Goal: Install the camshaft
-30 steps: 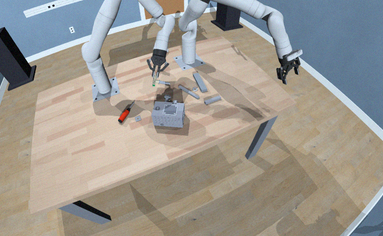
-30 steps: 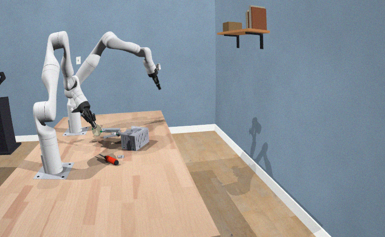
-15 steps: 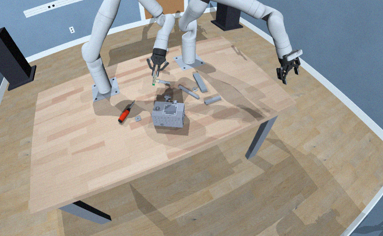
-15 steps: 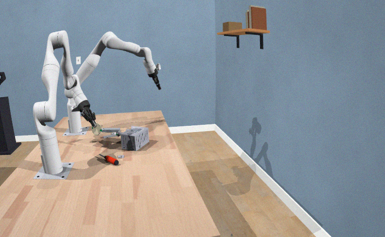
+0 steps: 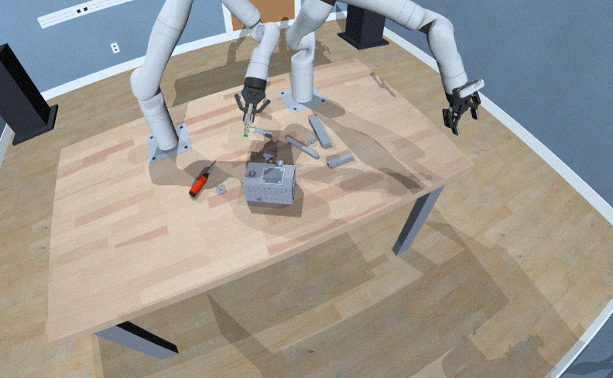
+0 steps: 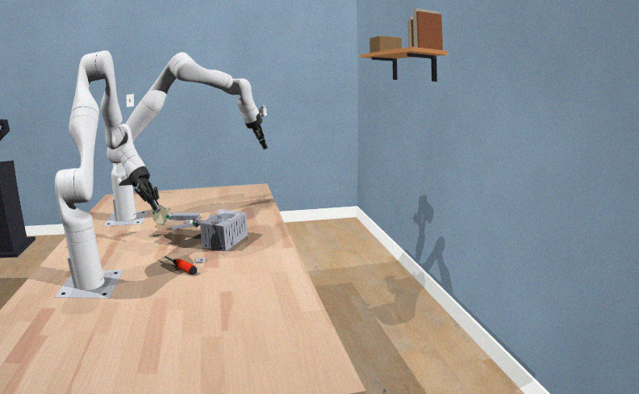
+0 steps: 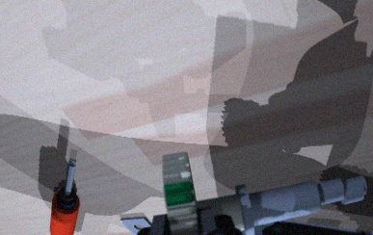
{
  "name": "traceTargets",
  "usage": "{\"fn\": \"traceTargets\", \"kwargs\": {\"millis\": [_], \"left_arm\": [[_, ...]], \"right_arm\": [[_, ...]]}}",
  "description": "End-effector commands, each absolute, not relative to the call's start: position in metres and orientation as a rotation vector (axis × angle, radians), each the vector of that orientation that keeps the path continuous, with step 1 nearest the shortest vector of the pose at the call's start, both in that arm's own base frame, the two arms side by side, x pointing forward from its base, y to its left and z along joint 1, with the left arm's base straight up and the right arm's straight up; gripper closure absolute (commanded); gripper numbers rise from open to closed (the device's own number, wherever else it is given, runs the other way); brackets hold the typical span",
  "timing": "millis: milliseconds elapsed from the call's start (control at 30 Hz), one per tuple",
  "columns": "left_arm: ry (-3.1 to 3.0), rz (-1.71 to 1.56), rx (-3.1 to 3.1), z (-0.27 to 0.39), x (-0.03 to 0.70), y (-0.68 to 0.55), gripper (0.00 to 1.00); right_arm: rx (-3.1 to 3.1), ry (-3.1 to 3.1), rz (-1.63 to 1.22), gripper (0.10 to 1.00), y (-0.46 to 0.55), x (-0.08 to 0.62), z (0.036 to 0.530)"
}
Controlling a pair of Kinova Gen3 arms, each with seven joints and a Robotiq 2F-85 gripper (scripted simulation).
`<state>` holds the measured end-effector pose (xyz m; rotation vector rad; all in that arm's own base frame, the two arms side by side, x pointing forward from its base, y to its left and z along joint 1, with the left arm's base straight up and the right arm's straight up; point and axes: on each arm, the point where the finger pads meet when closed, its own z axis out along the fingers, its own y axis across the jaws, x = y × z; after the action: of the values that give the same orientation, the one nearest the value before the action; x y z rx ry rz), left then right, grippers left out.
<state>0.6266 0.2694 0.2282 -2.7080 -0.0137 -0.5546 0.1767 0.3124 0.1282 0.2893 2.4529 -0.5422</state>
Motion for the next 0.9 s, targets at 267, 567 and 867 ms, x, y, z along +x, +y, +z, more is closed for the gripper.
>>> {"fn": "traceTargets", "kwargs": {"millis": [267, 567, 867], "left_arm": [[-0.014, -0.558, -2.706, 0.2299, 0.6270, 0.2697, 0.001], [-0.014, -0.558, -2.706, 0.2299, 0.6270, 0.2697, 0.001], [-0.014, -0.558, -2.706, 0.2299, 0.6270, 0.2697, 0.001]], "right_arm": [[0.290, 2.453, -0.539, 0.930, 0.3128, 0.1769, 0.1290], [0.291, 2.453, -0.539, 0.930, 0.3128, 0.1769, 0.1290], [0.306, 2.458, -0.533, 0.930, 0.3133, 0.1774, 0.1292]]}}
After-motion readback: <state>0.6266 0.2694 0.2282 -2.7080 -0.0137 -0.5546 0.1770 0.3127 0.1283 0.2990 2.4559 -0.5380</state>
